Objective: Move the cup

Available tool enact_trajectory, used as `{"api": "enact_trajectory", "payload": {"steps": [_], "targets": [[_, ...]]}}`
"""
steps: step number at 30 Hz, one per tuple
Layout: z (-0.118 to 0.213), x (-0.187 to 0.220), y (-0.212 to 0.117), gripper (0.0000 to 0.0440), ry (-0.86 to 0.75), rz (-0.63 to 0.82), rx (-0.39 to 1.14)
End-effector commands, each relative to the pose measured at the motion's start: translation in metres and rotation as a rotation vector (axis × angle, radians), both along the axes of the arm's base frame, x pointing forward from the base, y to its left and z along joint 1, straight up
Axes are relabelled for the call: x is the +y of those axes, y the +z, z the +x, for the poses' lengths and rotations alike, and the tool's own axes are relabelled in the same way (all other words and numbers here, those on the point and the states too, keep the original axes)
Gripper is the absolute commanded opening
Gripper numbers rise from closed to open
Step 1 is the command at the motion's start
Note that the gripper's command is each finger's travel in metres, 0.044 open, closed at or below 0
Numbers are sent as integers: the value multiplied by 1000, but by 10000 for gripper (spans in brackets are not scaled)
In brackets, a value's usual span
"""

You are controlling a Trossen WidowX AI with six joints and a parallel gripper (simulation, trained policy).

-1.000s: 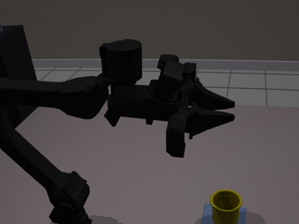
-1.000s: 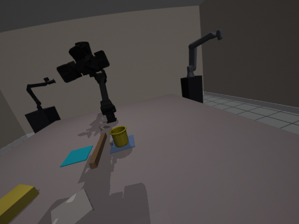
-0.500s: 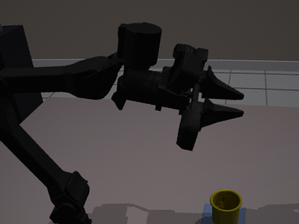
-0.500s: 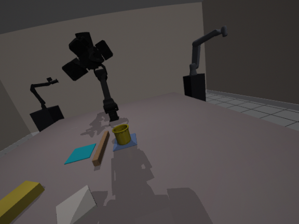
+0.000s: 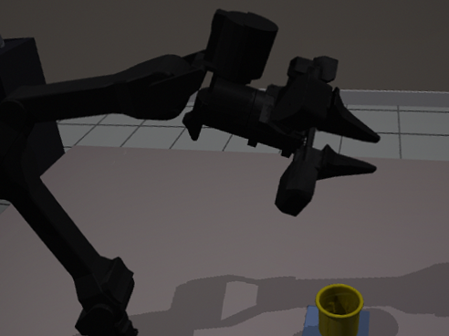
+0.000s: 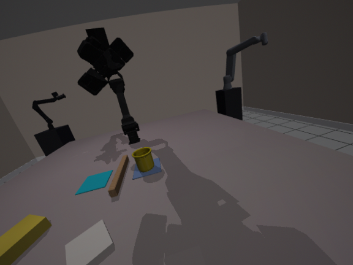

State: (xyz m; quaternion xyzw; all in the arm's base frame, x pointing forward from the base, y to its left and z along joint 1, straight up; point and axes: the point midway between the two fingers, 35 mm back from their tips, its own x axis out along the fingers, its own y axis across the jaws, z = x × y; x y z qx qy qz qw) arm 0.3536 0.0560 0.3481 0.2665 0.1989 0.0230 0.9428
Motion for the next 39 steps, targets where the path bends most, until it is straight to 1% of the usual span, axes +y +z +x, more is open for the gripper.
{"api": "enact_trajectory", "payload": {"steps": [1,11,21,39], "targets": [[4,5,2,188,-11,53,48],[12,13,-4,195,-61,172,187],[18,19,-16,193,-132,272,334],[21,24,-53,167,-289,378,604]]}}
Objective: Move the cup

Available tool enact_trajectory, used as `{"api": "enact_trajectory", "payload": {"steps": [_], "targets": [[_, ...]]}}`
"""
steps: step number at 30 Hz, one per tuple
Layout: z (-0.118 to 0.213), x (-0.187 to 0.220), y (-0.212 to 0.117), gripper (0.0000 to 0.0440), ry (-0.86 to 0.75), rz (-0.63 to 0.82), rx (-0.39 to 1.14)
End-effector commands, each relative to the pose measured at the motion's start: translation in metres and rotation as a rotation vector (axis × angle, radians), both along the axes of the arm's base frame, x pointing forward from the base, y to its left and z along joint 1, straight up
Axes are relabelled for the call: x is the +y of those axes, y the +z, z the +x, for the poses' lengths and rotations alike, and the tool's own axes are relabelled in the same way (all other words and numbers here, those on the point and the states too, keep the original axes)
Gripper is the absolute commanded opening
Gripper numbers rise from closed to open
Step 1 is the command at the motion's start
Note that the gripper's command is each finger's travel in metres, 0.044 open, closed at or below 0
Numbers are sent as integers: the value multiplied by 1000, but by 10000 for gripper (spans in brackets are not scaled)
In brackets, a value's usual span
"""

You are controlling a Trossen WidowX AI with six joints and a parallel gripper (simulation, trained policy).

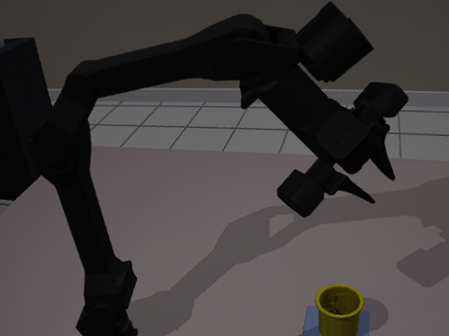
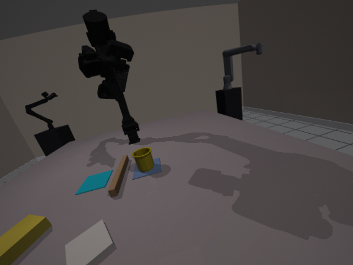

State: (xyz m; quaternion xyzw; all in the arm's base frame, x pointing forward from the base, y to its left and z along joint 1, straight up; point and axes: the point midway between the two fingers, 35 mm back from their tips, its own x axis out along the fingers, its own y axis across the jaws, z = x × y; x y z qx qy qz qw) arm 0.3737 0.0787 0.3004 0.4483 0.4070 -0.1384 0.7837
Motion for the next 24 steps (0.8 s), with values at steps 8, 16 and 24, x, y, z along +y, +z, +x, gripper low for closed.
{"api": "enact_trajectory", "payload": {"steps": [8,16,24], "targets": [[-1,2,-25,149,-72,25,170],[-5,0,-51,140,-110,3,300],[-12,-3,-79,152,-139,-37,434]]}}
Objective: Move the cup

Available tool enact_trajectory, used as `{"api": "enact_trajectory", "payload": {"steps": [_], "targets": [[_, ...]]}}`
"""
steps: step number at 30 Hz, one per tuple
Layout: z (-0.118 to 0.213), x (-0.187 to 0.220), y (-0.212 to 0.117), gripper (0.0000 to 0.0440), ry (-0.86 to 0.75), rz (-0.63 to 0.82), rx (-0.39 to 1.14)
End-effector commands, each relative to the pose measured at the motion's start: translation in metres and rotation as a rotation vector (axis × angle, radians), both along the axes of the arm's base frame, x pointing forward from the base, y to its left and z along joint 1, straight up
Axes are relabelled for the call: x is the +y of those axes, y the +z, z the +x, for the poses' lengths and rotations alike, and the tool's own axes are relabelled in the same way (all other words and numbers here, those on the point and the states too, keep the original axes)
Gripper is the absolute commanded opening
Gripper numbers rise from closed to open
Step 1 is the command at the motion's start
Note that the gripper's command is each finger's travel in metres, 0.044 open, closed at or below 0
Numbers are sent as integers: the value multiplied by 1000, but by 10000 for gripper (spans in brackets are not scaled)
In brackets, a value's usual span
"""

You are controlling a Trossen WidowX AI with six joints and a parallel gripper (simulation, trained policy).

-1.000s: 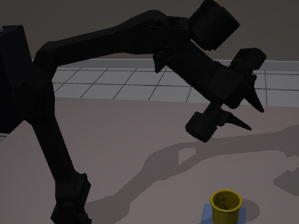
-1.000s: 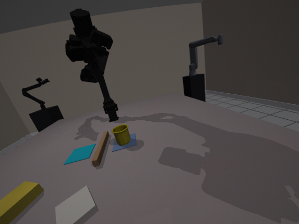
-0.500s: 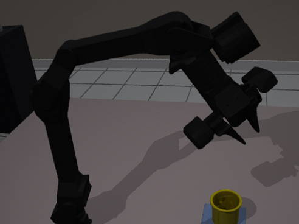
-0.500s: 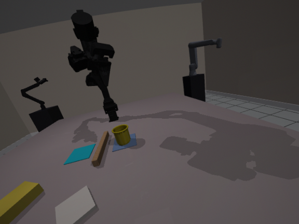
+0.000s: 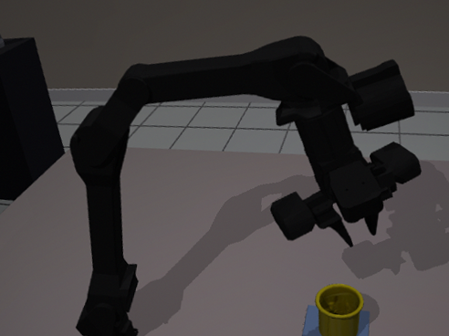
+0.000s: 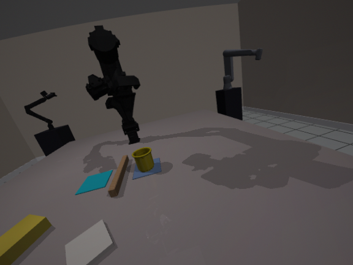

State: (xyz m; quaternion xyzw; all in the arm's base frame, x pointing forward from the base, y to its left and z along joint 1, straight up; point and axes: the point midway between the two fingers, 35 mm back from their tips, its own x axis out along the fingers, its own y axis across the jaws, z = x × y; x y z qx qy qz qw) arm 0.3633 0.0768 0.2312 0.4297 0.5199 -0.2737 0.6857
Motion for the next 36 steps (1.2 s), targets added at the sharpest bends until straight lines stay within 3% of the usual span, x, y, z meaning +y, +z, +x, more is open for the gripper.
{"api": "enact_trajectory", "payload": {"steps": [1,16,36], "targets": [[-3,-2,-13,153,-14,-21,67],[-21,-8,-64,162,-56,-105,292],[-33,-10,-127,189,-98,-167,416]]}}
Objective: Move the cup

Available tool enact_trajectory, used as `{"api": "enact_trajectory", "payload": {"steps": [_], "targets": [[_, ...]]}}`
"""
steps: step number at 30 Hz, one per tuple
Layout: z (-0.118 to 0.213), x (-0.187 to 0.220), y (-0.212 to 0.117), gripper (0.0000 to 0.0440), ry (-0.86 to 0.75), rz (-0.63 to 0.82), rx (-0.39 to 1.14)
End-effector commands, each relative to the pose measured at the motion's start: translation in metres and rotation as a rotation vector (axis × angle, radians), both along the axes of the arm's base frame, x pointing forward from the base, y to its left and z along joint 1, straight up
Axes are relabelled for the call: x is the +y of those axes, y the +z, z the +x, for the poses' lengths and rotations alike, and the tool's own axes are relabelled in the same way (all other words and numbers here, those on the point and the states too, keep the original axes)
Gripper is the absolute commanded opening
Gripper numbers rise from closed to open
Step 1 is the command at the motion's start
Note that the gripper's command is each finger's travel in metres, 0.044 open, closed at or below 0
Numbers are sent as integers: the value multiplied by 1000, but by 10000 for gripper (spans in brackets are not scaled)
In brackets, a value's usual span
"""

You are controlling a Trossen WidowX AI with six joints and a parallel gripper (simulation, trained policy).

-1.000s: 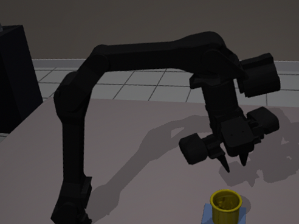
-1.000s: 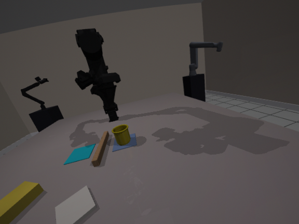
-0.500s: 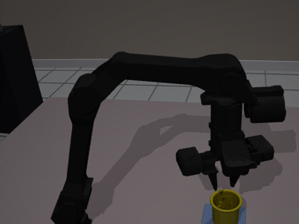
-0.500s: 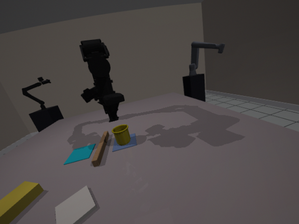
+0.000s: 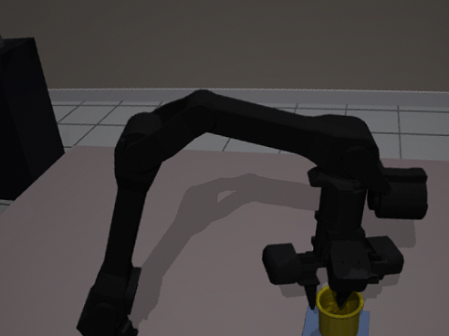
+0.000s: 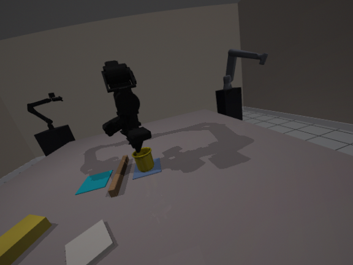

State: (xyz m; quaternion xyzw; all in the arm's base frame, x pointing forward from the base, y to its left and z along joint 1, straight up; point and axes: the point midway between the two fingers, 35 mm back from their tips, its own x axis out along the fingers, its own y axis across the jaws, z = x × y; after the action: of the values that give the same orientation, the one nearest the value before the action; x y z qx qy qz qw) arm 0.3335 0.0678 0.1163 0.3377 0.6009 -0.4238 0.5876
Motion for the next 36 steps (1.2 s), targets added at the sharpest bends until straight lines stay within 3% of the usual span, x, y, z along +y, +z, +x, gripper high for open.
{"api": "enact_trajectory", "payload": {"steps": [1,12,21,36], "targets": [[-3,-1,-15,189,0,-13,24],[-8,0,-54,187,52,-16,55],[-9,-5,-56,0,93,-18,31],[-13,-16,-19,2,41,-7,-28]]}}
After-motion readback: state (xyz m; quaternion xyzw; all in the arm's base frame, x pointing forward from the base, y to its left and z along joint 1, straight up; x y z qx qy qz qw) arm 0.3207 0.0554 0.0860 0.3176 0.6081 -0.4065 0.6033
